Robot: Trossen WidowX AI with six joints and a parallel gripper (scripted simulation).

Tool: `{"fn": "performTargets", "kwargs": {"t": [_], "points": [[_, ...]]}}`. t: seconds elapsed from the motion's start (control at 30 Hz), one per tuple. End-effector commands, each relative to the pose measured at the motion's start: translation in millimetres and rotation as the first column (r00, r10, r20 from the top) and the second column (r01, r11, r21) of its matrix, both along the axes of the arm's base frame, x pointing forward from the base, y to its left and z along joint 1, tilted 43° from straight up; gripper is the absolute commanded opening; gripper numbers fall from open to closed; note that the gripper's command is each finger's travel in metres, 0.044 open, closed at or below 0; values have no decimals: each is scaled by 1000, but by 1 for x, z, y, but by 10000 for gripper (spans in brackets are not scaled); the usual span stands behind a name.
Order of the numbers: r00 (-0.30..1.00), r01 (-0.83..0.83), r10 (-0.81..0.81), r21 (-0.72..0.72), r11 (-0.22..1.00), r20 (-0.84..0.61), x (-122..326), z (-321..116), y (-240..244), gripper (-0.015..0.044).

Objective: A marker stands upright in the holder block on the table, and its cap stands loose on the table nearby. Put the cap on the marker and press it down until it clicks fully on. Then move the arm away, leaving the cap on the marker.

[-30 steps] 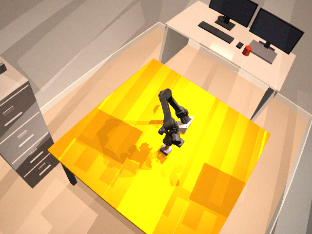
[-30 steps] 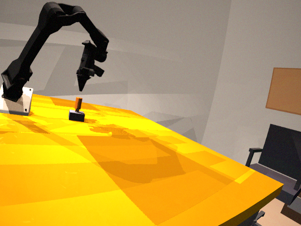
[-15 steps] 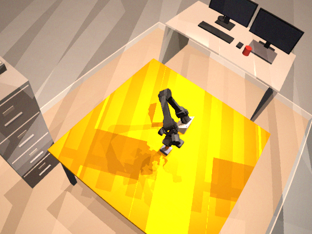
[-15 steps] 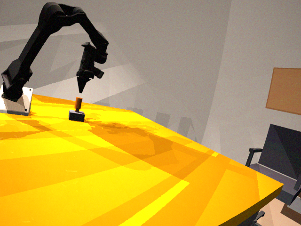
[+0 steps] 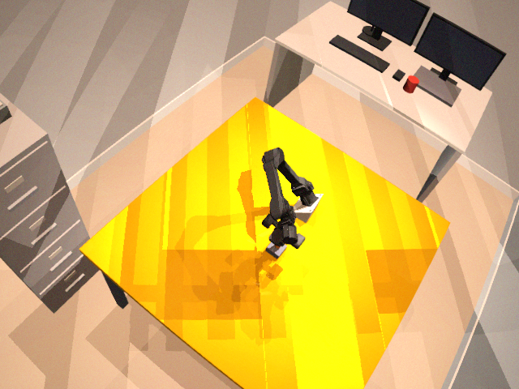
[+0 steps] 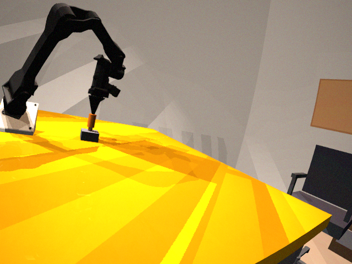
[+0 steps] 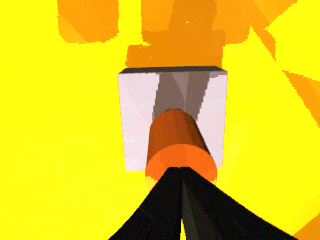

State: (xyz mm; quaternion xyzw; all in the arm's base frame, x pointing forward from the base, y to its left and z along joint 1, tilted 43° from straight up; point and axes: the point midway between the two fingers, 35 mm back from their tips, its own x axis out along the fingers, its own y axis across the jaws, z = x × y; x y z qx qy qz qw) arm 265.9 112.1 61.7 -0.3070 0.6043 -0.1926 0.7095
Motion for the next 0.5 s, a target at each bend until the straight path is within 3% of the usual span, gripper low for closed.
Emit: {"fn": "performTargets", "kwargs": {"t": [0.0,0.47], "points": [[1000,-5,5,-8,1000,-2,1,-5,-5,0],[1000,-10,10,6,1000,6,3,-3,0,0]]}}
